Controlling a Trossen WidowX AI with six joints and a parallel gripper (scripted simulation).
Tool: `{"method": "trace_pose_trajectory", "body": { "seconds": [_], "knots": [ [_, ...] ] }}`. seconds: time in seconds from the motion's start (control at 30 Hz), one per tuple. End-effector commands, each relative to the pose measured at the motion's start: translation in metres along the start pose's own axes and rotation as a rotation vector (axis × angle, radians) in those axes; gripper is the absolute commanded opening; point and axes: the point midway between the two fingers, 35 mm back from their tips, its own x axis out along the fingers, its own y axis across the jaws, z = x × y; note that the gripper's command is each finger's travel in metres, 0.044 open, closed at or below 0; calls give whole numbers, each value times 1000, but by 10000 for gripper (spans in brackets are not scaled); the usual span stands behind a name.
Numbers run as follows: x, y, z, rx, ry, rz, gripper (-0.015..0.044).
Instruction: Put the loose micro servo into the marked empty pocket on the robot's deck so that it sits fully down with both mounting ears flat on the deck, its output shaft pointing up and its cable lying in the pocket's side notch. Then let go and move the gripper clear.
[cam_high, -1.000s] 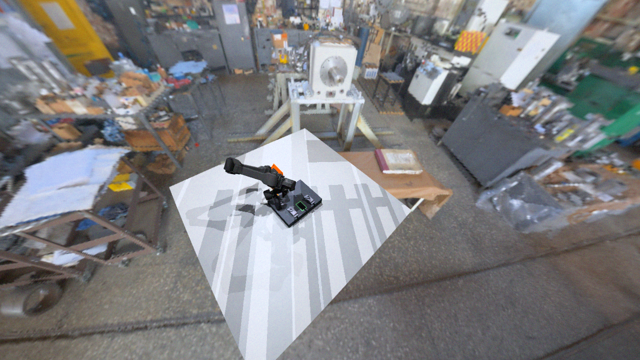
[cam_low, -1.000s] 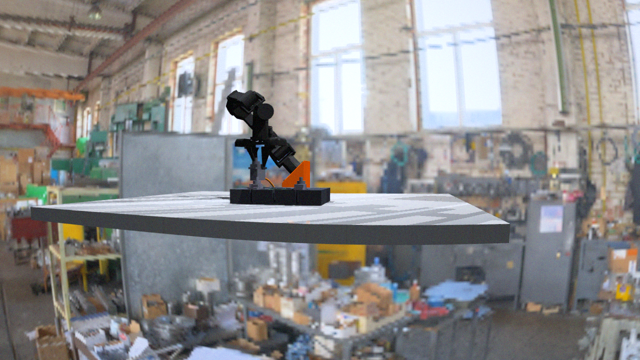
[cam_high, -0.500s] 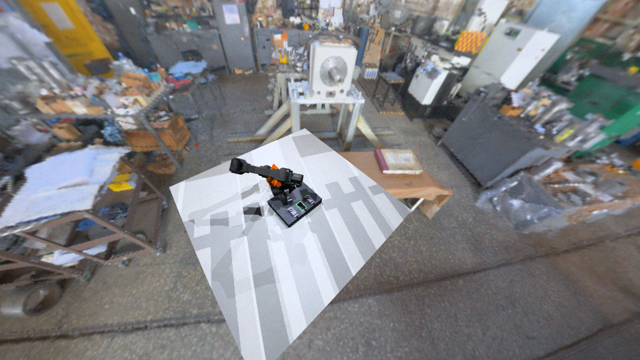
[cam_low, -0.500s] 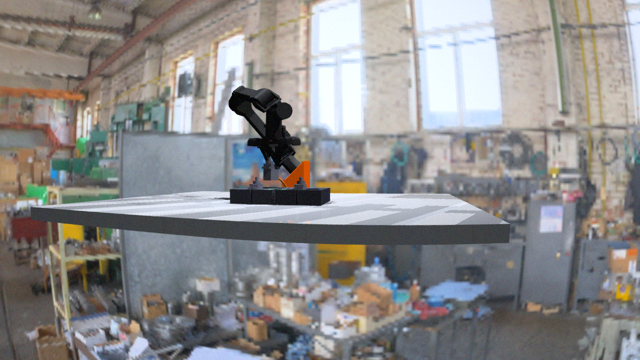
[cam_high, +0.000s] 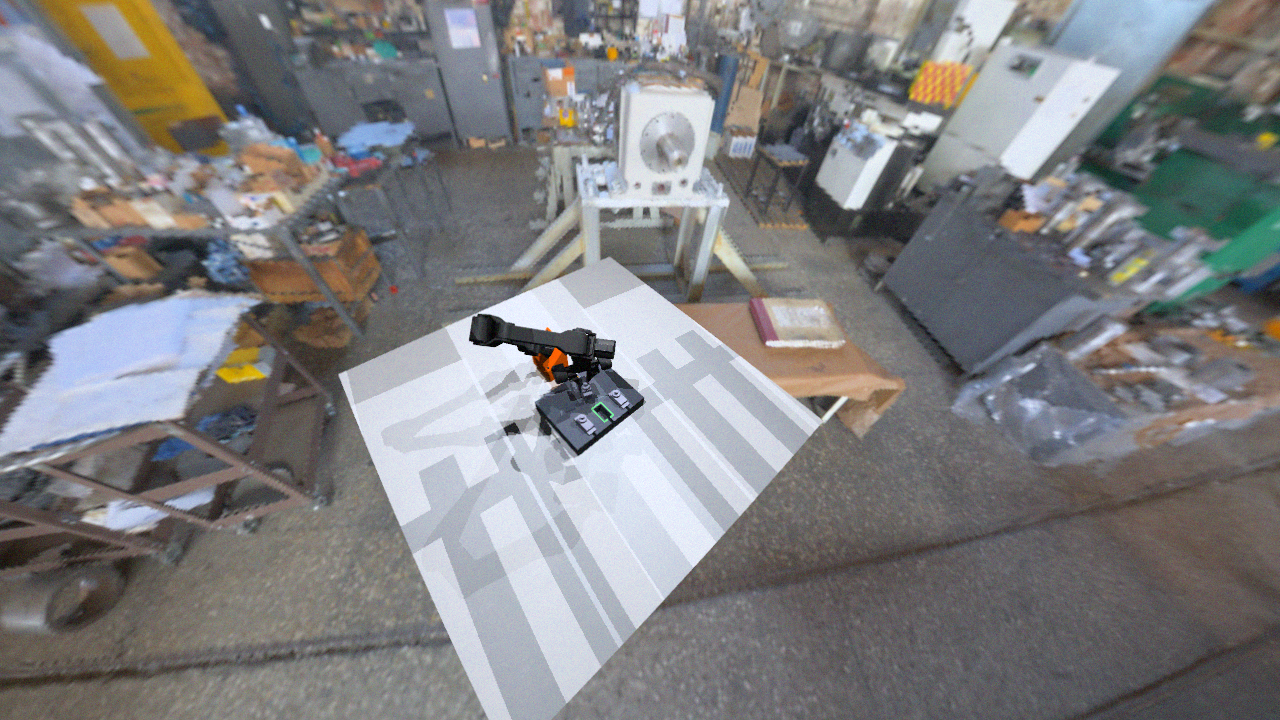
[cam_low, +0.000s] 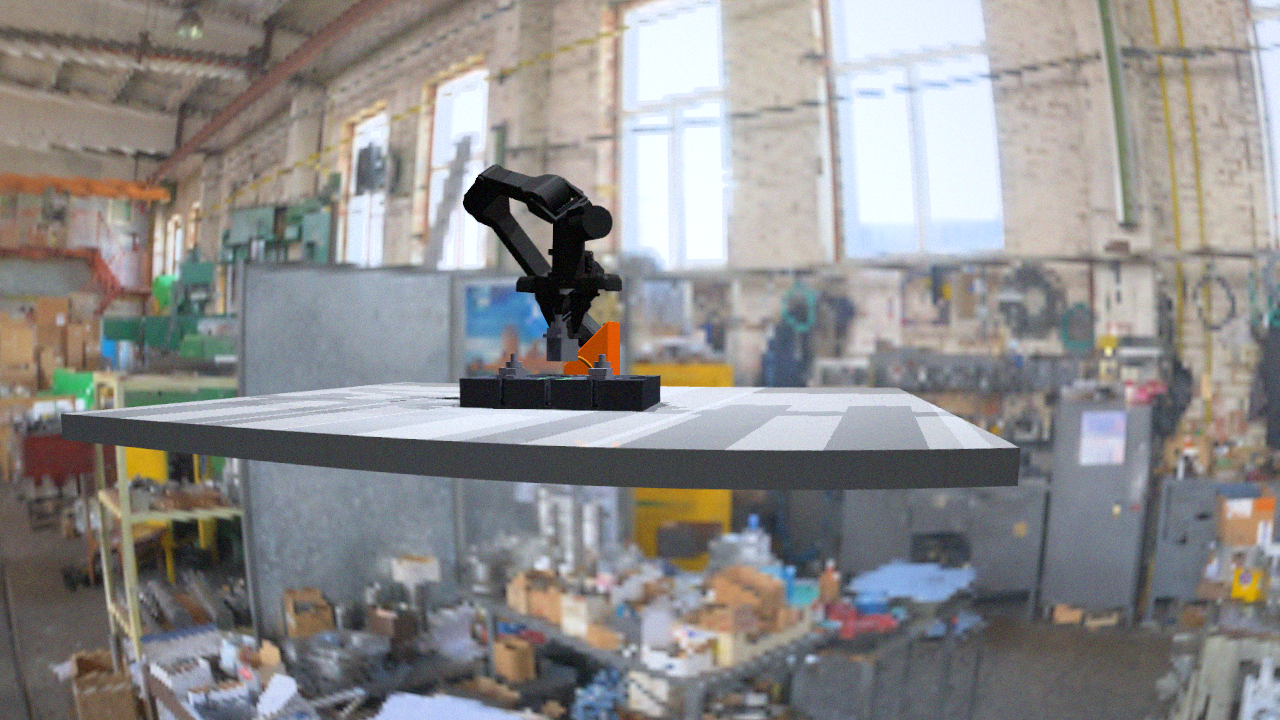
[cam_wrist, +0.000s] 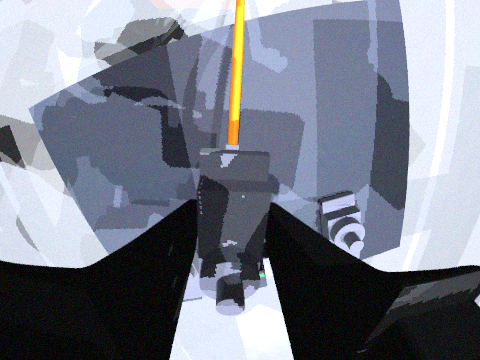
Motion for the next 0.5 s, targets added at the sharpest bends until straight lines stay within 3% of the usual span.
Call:
{"method": "trace_pose_trajectory", "body": {
  "seconds": [0.0,0.47],
  "knots": [
    [-2,-3,-1,114,1,-10,0],
    [-2,-3,-1,600,-2,-10,0]
  ]
}}
